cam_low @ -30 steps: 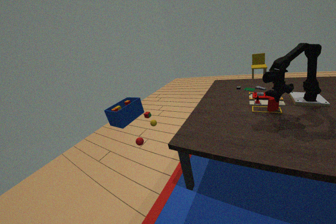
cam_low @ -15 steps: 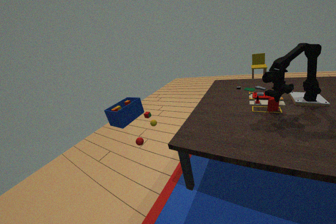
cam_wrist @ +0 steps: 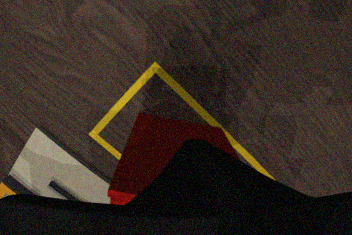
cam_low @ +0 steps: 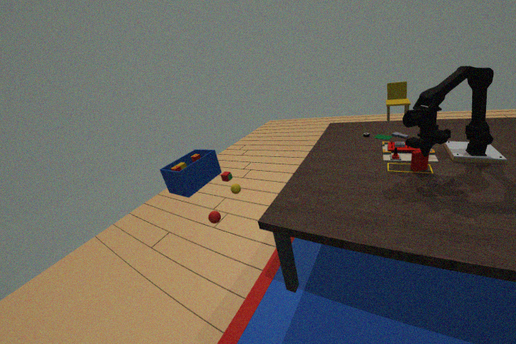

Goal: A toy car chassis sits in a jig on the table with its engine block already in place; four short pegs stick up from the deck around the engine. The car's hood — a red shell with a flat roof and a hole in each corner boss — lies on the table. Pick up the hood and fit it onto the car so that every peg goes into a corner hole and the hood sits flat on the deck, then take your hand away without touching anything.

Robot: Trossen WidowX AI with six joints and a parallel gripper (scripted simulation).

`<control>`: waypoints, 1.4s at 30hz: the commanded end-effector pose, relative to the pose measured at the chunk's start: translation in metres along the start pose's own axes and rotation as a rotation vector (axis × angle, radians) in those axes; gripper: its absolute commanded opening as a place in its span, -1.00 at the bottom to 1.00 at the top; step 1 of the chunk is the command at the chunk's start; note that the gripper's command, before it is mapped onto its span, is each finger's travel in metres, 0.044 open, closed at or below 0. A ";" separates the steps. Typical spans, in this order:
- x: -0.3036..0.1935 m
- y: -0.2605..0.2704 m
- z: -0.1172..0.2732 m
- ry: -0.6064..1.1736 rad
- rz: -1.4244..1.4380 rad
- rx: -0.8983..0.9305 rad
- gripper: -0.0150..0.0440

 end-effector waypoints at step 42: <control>-0.004 -0.001 0.001 0.006 -0.235 -0.005 -0.49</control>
Point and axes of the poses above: the point midway between the two fingers, 35 mm back from their tips, its own z axis back along the fingers, its own y axis across the jaws, x = y × z, the point moved 3 cm from there along z, back along the fingers, and after that the axes turned 7 degrees about -z, right-handed, at the moved point
